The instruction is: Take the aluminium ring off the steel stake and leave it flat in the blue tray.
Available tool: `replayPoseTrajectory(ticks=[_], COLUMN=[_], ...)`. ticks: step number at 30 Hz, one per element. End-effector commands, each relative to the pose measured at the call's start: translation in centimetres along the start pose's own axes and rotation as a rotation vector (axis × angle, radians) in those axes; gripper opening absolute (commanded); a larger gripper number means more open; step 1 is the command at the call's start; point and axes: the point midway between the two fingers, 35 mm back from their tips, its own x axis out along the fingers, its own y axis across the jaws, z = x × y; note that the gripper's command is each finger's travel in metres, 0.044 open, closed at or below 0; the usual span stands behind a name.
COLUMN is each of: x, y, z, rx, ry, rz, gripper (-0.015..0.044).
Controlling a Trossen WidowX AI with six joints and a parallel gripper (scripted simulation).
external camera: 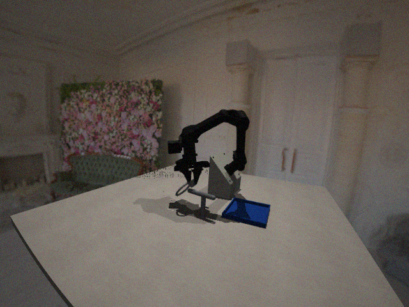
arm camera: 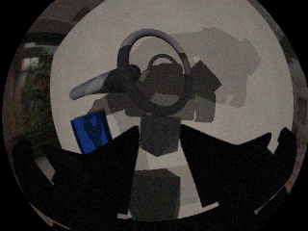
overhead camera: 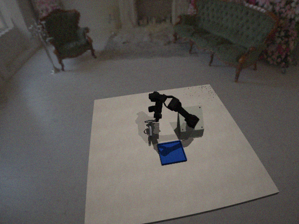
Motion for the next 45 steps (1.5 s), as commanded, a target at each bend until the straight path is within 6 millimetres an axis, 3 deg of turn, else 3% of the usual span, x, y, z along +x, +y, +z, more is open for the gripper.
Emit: replayPoseTrajectory(ticks=[1,45], x=[-0.1,-6.1], y=[-0.3,1.2], z=[0.1,1.1], rx=[-0.006,-0.005], ry=[0.001,0.001], rz=[-0.001,-0.005], gripper=[0.0000,0.0000])
